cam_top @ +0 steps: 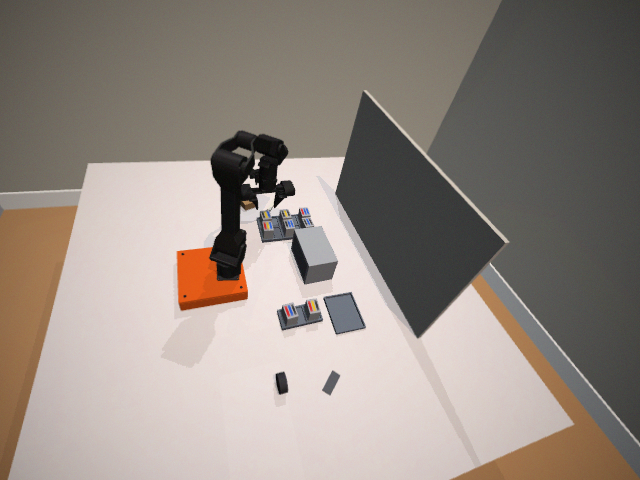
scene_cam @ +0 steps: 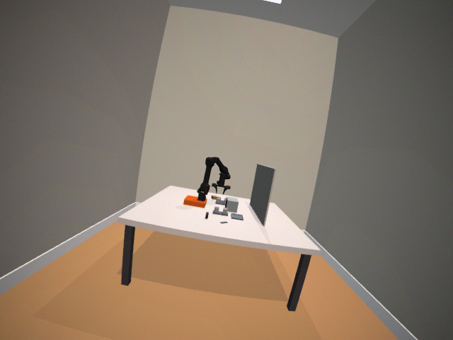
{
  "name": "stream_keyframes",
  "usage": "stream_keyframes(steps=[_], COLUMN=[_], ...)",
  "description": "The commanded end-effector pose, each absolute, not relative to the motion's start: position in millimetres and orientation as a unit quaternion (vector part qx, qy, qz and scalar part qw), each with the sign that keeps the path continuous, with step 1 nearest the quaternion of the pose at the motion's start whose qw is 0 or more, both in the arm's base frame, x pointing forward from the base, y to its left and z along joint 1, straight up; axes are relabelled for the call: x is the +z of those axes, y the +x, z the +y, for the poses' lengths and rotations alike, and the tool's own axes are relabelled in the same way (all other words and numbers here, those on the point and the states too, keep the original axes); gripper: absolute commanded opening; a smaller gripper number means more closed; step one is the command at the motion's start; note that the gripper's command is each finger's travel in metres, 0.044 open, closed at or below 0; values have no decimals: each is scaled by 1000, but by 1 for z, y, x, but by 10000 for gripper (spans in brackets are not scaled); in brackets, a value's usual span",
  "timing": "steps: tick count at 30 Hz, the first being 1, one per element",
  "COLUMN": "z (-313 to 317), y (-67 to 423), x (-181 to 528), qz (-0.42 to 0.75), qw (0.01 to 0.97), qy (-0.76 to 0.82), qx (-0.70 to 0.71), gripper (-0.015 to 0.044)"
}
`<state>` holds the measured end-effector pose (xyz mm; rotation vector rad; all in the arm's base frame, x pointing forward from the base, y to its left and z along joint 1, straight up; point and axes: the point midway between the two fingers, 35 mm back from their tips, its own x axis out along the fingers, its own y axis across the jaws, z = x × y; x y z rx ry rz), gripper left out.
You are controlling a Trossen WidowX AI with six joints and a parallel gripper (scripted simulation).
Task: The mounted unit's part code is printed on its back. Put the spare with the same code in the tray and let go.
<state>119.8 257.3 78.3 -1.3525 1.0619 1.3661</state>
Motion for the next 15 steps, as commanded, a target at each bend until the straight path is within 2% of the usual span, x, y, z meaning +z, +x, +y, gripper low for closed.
stream_keyframes(steps=[1, 15], z=[257, 258], y=[120, 122], x=[70, 47], qz=[431, 431], qw=[452, 452], qy=[-550, -550], qx=[554, 554], gripper=[300, 300])
